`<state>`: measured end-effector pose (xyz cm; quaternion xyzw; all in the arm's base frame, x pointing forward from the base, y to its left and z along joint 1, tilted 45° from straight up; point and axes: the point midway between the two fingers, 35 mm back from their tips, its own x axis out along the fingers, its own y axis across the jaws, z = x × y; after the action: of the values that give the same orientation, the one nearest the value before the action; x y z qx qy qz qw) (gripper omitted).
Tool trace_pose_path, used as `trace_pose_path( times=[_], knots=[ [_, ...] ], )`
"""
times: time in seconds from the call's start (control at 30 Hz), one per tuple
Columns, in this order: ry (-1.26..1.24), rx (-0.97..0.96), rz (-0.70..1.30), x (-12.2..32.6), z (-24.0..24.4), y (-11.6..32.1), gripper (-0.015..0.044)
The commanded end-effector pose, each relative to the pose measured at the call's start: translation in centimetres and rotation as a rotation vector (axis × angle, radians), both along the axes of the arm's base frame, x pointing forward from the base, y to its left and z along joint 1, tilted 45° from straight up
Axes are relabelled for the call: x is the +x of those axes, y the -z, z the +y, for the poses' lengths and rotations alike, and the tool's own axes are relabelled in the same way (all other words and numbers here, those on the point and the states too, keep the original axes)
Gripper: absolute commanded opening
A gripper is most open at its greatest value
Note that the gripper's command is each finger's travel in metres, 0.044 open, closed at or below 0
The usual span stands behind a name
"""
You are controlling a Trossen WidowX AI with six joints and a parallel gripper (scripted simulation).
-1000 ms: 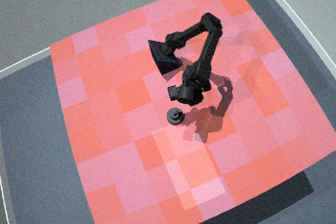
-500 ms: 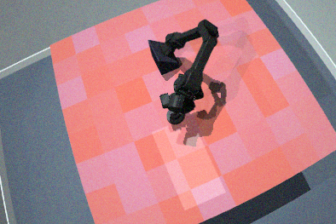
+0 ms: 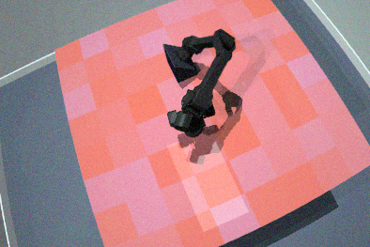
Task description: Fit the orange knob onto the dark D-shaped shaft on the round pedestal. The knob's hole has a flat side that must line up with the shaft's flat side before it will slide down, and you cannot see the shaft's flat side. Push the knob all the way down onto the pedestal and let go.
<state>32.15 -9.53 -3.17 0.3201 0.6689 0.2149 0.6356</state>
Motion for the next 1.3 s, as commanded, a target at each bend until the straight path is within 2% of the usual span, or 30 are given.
trace_pose_path(
  times=[0.0,0.33,1.27],
  knots=[
    [0.006,-0.011,-0.015,0.3,-0.6,0.1,0.0],
    [0.006,-0.01,-0.016,0.3,1.1,1.9,0.0],
    [0.004,-0.011,-0.017,0.6,0.9,2.0,0.0]
  ],
)
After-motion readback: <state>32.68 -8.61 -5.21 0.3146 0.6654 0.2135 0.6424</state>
